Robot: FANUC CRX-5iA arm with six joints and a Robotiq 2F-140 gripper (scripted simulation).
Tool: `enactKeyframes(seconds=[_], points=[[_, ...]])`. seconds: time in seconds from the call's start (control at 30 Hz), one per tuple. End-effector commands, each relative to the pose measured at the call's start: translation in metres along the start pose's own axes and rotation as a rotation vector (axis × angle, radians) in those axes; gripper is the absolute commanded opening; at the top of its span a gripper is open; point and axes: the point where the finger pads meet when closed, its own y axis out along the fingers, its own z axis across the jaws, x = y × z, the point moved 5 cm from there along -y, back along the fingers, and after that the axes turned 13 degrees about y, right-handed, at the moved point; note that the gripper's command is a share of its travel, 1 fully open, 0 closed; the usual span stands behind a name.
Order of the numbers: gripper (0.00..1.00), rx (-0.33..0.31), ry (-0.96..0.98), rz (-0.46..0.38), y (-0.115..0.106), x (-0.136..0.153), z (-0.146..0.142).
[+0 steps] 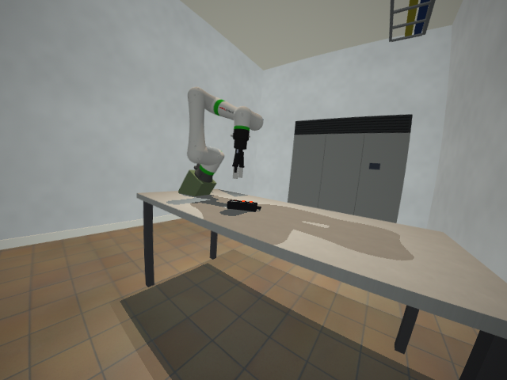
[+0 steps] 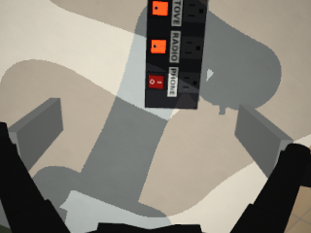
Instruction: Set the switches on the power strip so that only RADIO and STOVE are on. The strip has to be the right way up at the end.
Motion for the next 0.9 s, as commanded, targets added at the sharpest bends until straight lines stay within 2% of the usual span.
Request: enactKeyframes(seconds=[0.0,0.17,0.87], points=[[1.00,0.000,0.000,0.000,-0.0054,-0.0001,-0.0001],[1.00,0.000,0.000,0.000,-0.0128,-0.0001,-0.0001],[1.00,0.000,0.000,0.000,-0.0130,-0.0001,-0.0001]])
